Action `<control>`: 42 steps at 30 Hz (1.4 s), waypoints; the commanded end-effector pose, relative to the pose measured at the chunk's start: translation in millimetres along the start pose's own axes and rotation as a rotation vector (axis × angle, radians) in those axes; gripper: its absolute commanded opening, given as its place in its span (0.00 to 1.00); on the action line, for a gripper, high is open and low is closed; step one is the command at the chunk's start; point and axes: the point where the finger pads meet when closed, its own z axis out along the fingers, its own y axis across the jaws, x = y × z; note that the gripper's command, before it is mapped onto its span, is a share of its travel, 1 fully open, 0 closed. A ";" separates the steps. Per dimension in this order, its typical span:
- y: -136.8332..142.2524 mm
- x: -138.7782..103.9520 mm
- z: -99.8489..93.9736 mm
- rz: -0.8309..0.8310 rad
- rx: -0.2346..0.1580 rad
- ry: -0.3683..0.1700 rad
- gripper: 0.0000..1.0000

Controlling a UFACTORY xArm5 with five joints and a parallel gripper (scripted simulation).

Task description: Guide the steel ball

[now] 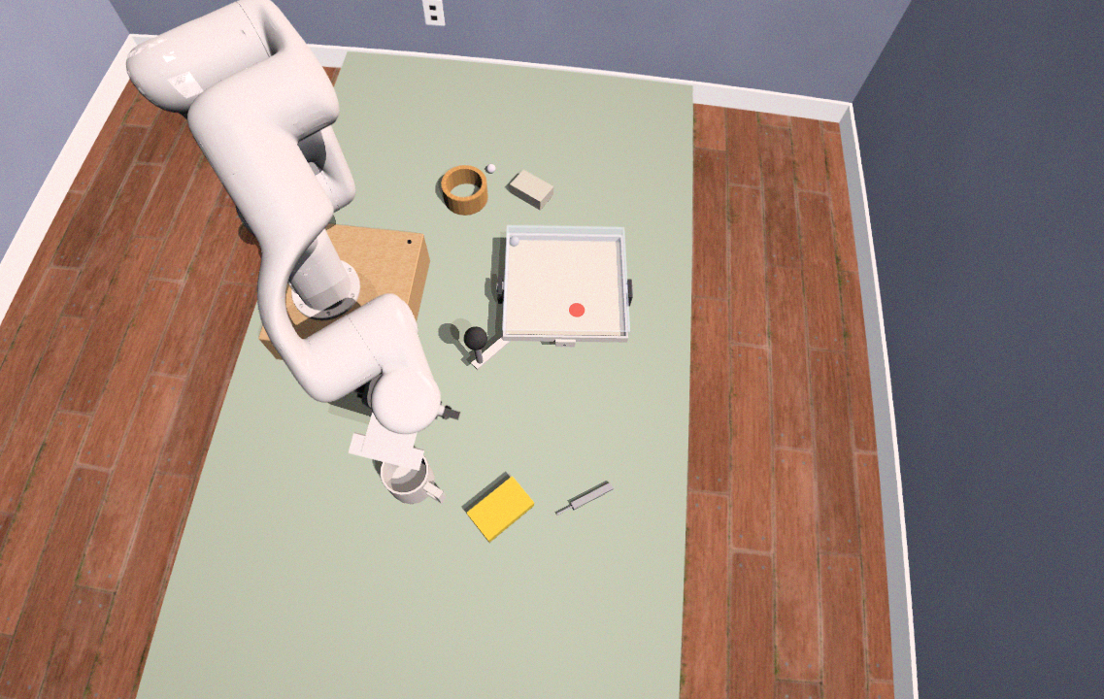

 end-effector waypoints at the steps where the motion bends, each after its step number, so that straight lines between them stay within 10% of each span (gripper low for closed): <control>1: -39.9 -49.0 7.8 -0.252 0.050 0.113 1.00; 17: -76.5 -150.1 36.6 -0.987 0.148 0.387 1.00; 25: -76.6 -150.5 36.8 -0.994 0.150 0.390 1.00; 26: -76.6 -150.5 36.8 -0.994 0.150 0.390 0.62; 42: -76.6 -150.5 36.8 -0.994 0.150 0.390 0.62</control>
